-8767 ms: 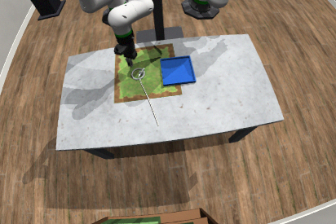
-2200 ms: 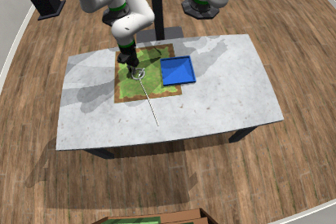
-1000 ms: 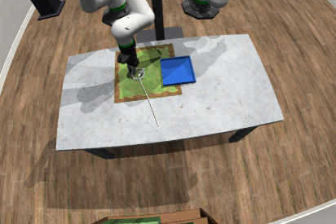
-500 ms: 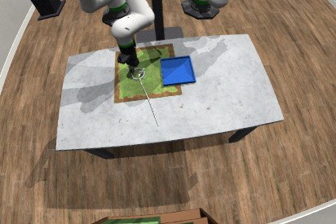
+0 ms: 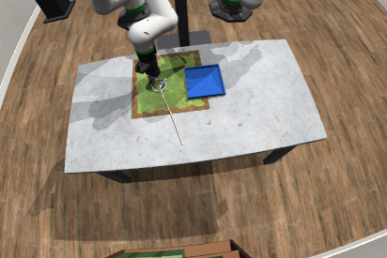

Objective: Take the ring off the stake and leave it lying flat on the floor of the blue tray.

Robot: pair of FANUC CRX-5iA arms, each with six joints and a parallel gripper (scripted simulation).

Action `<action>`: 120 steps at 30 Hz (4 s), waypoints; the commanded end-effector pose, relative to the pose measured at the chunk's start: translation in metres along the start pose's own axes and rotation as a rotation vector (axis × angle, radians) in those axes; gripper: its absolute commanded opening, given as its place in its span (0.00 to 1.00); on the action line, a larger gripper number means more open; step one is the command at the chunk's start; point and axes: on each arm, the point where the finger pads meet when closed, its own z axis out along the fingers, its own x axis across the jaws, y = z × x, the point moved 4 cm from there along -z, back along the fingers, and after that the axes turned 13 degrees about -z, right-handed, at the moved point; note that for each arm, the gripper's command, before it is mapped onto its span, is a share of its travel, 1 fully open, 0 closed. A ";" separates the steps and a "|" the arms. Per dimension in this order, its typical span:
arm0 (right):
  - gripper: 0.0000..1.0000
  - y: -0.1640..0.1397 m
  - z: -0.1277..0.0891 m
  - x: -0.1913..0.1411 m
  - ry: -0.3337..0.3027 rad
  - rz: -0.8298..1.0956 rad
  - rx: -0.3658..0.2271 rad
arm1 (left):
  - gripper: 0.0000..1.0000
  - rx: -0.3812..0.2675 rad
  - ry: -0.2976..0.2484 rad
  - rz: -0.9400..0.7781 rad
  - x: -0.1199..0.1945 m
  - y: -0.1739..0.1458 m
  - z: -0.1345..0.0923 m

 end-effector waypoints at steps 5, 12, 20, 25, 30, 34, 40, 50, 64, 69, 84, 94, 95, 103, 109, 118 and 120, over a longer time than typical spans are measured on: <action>0.00 0.000 -0.001 0.000 0.000 0.000 0.001 | 1.00 -0.002 -0.001 0.000 0.000 0.000 -0.001; 0.00 0.000 -0.001 0.000 0.000 0.000 0.001 | 1.00 -0.002 -0.001 0.000 0.000 0.000 -0.001; 0.00 0.000 -0.001 0.000 0.000 0.000 0.001 | 1.00 -0.002 -0.001 0.000 0.000 0.000 -0.001; 0.00 0.000 -0.001 0.000 0.000 0.000 0.001 | 1.00 -0.002 -0.001 0.000 0.000 0.000 -0.001; 0.00 0.000 -0.001 0.000 0.000 0.000 0.001 | 1.00 -0.002 -0.001 0.000 0.000 0.000 -0.001; 0.00 0.000 -0.001 0.000 0.000 0.000 0.001 | 1.00 -0.002 -0.001 0.000 0.000 0.000 -0.001; 0.00 0.000 -0.001 0.000 0.000 0.000 0.001 | 1.00 -0.002 -0.001 0.000 0.000 0.000 -0.001; 0.00 0.001 -0.004 -0.004 0.000 0.000 0.000 | 1.00 -0.002 -0.001 0.000 0.000 0.000 -0.001; 0.00 0.006 -0.004 -0.006 0.000 0.000 0.000 | 1.00 -0.002 -0.001 0.000 0.000 0.000 -0.001; 0.00 0.008 -0.004 -0.008 0.000 0.000 0.001 | 1.00 -0.002 -0.001 0.000 0.000 0.000 -0.001; 0.00 0.012 -0.007 -0.013 0.000 0.000 0.001 | 1.00 -0.002 -0.001 0.000 0.000 0.000 -0.001; 0.00 0.010 -0.007 -0.013 -0.010 0.000 -0.045 | 1.00 -0.002 -0.001 0.000 0.000 0.000 -0.001; 0.00 0.010 -0.007 -0.013 -0.011 0.000 -0.049 | 1.00 -0.002 -0.001 0.000 0.000 0.000 -0.001; 0.00 0.009 -0.007 -0.016 -0.012 0.000 -0.051 | 1.00 -0.002 -0.001 0.000 0.000 0.000 -0.001; 0.00 0.006 -0.009 -0.016 -0.019 0.001 -0.088 | 1.00 -0.002 -0.001 0.000 0.000 0.000 -0.001; 0.00 0.002 -0.012 -0.016 -0.036 0.000 -0.155 | 1.00 -0.002 -0.001 0.000 0.000 0.000 -0.001; 0.00 0.002 -0.012 -0.016 -0.036 0.000 -0.155 | 1.00 -0.002 -0.001 0.000 0.000 0.000 -0.001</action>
